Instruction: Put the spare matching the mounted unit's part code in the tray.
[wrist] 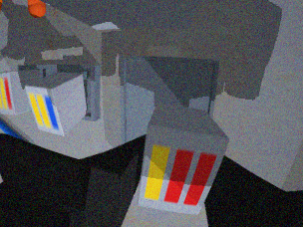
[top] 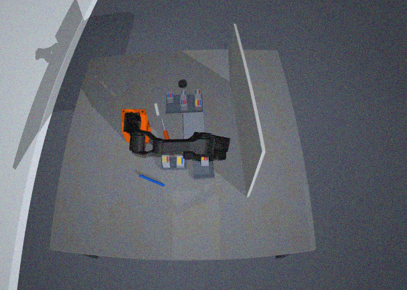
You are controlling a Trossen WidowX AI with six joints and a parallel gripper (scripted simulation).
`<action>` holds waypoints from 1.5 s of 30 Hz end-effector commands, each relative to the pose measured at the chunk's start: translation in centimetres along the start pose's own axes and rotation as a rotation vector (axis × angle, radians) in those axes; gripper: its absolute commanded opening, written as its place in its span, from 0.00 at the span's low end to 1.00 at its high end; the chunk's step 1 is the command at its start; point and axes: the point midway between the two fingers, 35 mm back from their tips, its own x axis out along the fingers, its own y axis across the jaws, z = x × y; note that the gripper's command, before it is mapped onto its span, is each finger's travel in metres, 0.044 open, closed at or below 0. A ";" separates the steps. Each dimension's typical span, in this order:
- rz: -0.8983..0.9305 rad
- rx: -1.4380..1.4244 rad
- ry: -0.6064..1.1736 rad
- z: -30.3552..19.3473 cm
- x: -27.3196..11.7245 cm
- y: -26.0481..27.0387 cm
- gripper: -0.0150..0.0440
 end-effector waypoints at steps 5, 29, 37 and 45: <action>0.000 -0.004 -0.002 0.1 0.9 0.1 0.25; 0.001 -0.005 0.005 -0.1 3.3 0.6 0.25; 0.001 -0.005 0.007 -0.2 4.1 0.8 0.25; 0.001 -0.001 0.010 -0.3 4.0 0.7 0.48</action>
